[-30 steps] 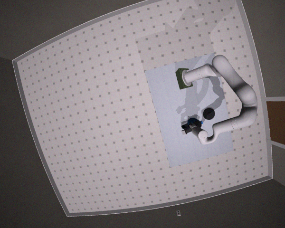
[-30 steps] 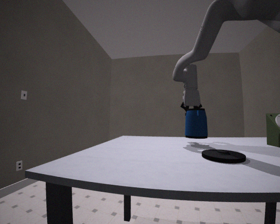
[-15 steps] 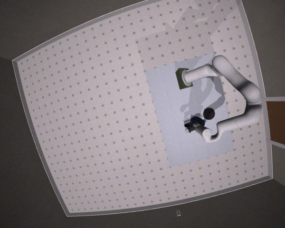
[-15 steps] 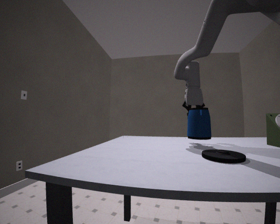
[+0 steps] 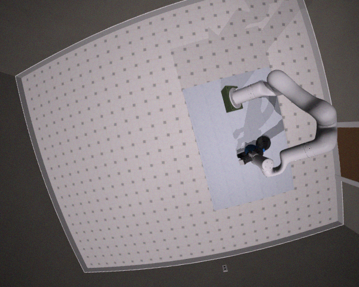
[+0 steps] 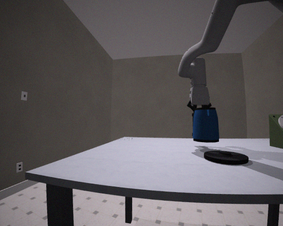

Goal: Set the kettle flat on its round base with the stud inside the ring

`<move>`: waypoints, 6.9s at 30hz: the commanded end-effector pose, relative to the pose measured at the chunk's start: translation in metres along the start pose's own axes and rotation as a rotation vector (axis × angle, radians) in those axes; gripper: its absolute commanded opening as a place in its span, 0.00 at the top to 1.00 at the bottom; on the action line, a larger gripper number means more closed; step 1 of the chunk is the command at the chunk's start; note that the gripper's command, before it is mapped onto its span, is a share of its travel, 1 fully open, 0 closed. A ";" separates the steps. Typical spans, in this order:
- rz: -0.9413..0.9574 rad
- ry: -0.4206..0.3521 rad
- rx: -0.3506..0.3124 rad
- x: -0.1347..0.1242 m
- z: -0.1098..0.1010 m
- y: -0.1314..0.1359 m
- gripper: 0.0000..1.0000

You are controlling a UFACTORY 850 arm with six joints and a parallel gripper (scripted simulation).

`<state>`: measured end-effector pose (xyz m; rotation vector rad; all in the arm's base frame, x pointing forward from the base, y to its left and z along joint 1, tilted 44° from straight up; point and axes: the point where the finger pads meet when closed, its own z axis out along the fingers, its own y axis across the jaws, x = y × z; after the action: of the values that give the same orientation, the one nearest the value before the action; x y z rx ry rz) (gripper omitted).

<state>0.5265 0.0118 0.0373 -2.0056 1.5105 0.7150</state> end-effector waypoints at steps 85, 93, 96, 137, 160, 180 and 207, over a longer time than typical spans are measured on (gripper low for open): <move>0.000 0.002 0.002 -0.160 -0.001 0.002 1.00; 0.000 0.002 0.002 -0.160 -0.001 0.002 1.00; 0.000 0.002 0.002 -0.160 -0.001 0.002 1.00; 0.000 0.002 0.002 -0.160 0.000 0.002 1.00; 0.000 0.002 0.002 -0.160 0.020 0.002 1.00; 0.000 0.002 0.002 -0.160 0.020 0.002 1.00; 0.000 0.002 0.002 -0.160 0.023 0.002 1.00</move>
<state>0.4837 0.1376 0.1293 -2.0057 1.5119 0.7134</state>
